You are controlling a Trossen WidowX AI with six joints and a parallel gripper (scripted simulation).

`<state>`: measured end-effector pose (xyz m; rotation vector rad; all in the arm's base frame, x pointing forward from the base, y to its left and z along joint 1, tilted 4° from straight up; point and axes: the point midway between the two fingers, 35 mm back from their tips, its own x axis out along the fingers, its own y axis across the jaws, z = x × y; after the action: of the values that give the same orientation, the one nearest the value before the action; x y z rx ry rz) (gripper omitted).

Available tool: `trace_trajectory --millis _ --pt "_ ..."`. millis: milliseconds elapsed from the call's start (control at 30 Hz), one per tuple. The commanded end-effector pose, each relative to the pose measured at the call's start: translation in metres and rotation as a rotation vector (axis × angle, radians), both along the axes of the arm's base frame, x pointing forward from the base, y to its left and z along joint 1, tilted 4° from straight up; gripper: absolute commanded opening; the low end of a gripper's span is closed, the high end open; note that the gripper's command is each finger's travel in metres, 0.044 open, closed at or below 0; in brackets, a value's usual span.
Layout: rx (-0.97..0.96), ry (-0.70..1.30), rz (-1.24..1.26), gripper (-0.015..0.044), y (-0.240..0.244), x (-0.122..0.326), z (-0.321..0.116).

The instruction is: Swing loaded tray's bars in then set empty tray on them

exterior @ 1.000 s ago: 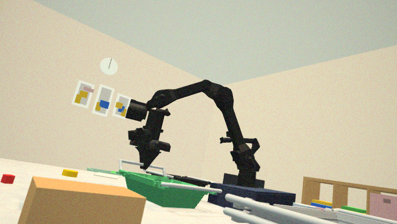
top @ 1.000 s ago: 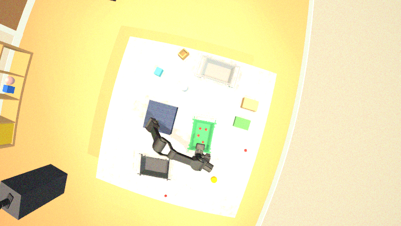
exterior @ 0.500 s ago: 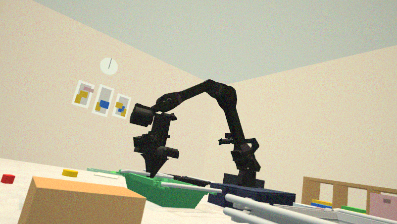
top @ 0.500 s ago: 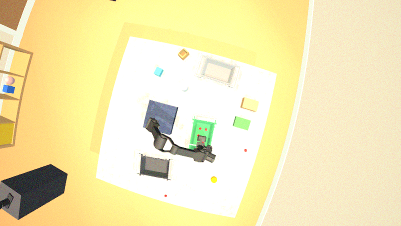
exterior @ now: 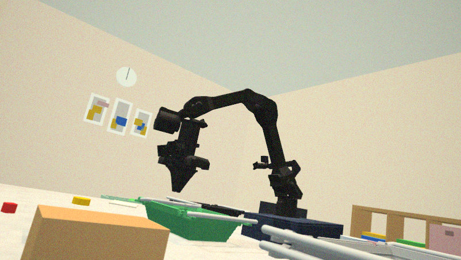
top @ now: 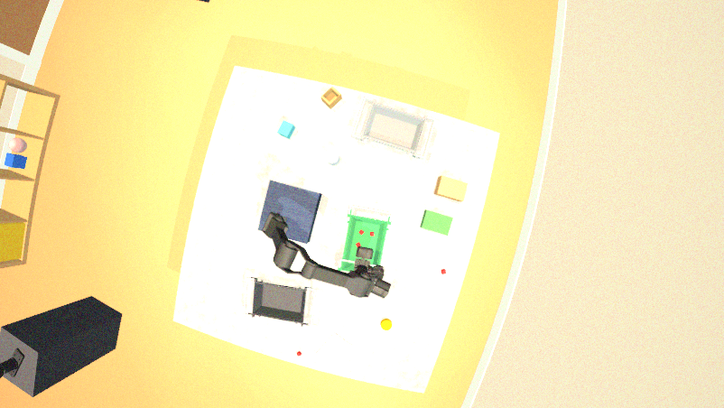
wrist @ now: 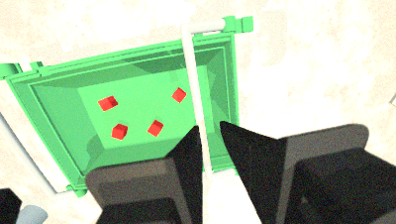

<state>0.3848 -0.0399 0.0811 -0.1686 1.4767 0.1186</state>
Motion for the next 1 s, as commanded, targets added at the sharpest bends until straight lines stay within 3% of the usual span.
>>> trace_trajectory --millis 0,767,967 --pt "0.0 0.004 0.0 0.0088 0.0 0.0 -0.003" --pt "0.0 0.004 0.0 0.0088 0.0 0.0 -0.003" --pt "-0.001 -0.008 0.001 0.0088 0.001 0.004 0.042"
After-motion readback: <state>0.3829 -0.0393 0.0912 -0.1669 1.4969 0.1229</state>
